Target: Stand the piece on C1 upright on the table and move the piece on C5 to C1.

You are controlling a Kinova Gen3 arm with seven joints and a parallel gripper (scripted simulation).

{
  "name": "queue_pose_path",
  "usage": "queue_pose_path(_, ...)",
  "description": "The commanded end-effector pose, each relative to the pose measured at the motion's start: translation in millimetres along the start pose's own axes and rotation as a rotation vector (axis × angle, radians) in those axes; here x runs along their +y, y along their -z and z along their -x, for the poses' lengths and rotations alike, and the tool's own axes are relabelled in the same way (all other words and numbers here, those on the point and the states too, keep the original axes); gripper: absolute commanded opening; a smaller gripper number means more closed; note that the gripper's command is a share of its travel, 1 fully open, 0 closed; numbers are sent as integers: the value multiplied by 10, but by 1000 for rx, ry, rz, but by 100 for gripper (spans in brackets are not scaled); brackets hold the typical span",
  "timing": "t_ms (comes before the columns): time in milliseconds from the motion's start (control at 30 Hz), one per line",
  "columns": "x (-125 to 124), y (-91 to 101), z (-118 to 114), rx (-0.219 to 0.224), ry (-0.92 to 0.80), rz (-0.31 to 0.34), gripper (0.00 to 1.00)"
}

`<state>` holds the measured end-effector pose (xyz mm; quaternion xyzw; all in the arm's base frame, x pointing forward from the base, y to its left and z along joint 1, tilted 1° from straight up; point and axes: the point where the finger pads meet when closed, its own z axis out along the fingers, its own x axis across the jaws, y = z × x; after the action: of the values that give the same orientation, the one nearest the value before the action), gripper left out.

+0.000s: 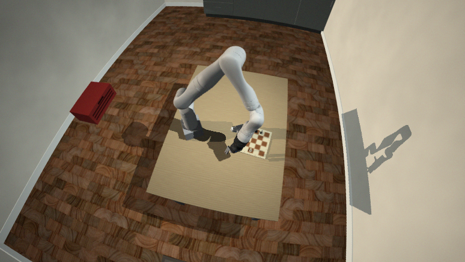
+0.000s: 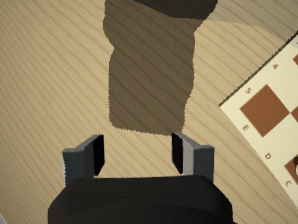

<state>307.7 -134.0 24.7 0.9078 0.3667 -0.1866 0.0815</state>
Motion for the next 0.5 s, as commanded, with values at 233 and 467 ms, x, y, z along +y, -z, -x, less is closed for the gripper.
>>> queue_pose_path(233, 44, -12, -5, 22, -20, -30, 100)
queue_pose_path(467, 82, -22, -18, 45, -37, -59, 100)
